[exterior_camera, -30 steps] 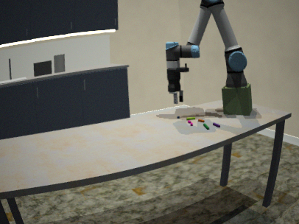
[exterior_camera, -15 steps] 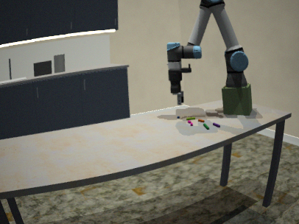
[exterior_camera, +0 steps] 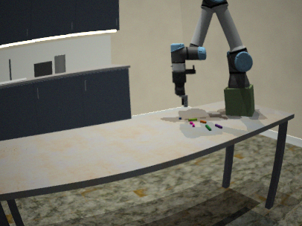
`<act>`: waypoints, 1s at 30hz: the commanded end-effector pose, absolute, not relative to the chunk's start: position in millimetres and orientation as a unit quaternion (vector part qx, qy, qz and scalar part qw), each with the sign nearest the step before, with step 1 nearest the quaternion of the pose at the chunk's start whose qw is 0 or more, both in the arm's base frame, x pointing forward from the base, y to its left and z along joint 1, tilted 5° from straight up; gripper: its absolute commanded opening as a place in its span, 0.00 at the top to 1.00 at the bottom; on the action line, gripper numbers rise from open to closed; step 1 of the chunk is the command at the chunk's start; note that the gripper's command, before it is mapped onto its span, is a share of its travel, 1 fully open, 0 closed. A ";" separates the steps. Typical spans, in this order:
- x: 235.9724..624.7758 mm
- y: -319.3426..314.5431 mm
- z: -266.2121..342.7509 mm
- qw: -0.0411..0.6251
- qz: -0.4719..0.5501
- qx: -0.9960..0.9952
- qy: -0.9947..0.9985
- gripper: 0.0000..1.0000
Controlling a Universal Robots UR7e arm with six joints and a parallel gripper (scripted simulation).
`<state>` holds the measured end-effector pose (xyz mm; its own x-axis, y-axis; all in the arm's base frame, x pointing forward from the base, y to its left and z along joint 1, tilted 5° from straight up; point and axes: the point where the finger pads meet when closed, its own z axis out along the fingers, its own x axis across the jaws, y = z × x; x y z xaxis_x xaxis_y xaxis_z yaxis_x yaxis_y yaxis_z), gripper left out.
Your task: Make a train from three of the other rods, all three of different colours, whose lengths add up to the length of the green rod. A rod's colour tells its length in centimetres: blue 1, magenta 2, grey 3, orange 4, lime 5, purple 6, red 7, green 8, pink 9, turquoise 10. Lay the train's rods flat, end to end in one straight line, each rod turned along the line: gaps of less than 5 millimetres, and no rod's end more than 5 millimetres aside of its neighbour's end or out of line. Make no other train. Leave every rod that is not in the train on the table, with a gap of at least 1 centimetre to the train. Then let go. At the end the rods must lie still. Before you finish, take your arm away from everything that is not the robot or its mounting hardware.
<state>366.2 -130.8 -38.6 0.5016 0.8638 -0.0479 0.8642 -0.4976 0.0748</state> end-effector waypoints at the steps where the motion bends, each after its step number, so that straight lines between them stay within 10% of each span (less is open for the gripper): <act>1: 367.1 -124.0 -40.2 0.045 -0.006 0.821 0.570 0.00; 30: 375.5 -90.7 -49.0 0.039 -0.023 0.526 0.849 0.00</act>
